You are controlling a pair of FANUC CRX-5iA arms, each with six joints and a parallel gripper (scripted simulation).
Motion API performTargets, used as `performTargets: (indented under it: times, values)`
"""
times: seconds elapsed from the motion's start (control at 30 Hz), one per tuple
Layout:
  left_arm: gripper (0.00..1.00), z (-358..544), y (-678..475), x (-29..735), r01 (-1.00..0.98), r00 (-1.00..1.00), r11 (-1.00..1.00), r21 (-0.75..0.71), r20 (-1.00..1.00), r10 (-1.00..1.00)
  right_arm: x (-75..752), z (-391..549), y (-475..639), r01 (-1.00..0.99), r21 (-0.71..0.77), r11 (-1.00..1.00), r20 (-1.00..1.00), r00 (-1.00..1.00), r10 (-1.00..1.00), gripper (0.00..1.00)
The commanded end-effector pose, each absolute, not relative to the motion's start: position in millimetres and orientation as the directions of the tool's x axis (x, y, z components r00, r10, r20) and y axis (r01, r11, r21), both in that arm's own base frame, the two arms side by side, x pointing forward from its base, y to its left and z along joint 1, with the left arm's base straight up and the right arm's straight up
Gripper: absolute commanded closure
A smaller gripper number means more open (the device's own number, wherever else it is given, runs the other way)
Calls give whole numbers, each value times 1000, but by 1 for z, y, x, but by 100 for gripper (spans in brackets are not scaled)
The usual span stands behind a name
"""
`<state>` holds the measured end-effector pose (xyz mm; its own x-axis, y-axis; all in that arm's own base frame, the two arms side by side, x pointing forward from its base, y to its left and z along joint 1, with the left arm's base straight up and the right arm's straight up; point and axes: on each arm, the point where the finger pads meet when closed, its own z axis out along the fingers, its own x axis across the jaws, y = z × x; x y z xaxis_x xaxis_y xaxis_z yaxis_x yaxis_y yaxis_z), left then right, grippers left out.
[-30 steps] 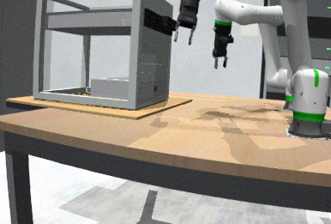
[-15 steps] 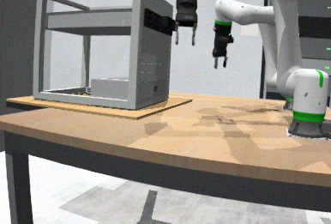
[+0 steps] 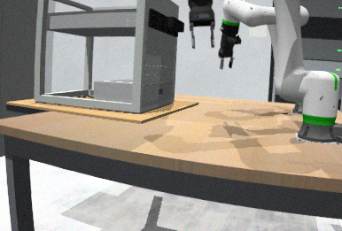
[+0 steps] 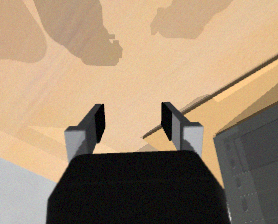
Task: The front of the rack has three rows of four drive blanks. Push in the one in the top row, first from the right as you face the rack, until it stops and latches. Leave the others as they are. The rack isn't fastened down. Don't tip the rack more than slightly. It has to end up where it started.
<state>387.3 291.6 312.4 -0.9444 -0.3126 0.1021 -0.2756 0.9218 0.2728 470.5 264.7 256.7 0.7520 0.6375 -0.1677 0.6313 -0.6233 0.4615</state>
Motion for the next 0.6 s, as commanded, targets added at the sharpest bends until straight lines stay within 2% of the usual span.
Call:
performTargets:
  times: [0.0,0.57]
  values:
    - [0,310,326,357,-242,-954,944,224,124,-274,478,263,259,640,484,-597,-163,736,657,0]
    - [0,301,407,247,-159,-976,982,101,135,-172,520,301,225,682,626,-379,-191,605,773,0]
